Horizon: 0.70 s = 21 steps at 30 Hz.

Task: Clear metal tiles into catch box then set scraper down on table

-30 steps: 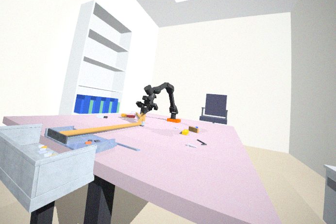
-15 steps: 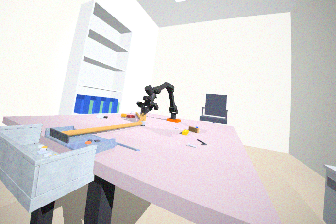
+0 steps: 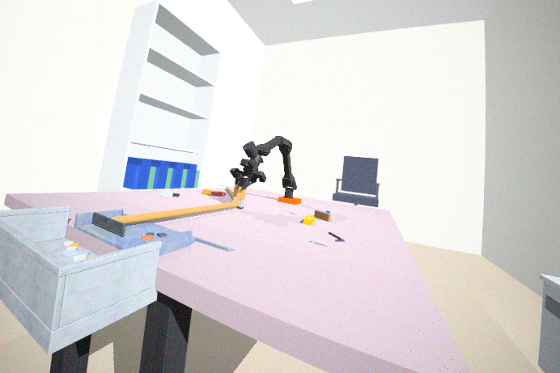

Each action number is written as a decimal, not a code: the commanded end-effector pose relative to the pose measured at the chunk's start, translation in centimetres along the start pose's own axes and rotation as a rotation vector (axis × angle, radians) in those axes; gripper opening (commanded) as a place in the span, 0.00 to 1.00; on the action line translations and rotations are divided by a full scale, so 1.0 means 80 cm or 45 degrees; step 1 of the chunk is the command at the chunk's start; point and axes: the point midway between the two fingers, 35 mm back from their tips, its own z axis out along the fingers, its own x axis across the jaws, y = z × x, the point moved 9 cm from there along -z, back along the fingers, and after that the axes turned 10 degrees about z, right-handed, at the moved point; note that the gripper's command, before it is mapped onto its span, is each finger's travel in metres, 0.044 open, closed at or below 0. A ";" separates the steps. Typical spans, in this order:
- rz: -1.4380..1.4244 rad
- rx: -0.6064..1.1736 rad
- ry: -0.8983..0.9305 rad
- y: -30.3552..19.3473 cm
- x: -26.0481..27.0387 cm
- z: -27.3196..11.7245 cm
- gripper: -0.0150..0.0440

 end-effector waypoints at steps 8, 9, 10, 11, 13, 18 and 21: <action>-0.002 -0.023 0.005 -0.008 -0.004 -0.020 0.25; -0.002 -0.023 0.005 -0.009 -0.004 -0.022 0.25; -0.002 -0.023 0.005 -0.010 -0.005 -0.023 0.25; -0.002 -0.023 0.005 -0.011 -0.005 -0.025 0.25; -0.002 -0.023 0.005 -0.014 -0.006 -0.027 0.25; -0.002 -0.023 0.005 -0.020 -0.007 -0.034 0.25; -0.002 -0.023 0.005 -0.024 -0.008 -0.038 0.25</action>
